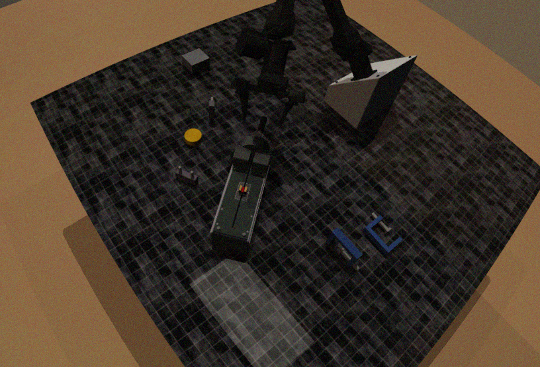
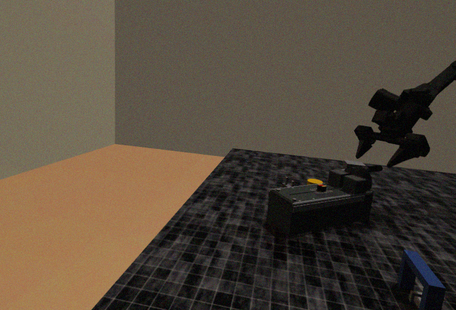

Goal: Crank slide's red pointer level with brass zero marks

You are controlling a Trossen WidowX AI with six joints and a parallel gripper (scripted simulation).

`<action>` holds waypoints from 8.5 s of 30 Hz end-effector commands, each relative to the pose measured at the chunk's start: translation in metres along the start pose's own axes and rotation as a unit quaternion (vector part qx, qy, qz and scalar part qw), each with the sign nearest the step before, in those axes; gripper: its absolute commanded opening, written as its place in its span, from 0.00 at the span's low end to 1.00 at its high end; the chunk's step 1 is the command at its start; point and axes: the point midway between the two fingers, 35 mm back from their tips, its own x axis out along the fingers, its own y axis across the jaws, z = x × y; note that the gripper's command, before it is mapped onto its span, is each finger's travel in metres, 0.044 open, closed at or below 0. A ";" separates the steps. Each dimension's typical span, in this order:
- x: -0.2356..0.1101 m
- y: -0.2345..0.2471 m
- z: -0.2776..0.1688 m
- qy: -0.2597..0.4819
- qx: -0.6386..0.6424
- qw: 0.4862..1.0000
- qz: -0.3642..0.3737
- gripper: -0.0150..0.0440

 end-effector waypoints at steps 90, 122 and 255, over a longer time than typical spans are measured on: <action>-0.019 -0.002 0.061 0.008 0.035 0.999 -0.040 1.00; 0.004 0.000 0.000 -0.004 0.001 1.000 -0.010 1.00; 0.046 -0.032 -0.044 -0.003 0.000 1.000 -0.012 0.25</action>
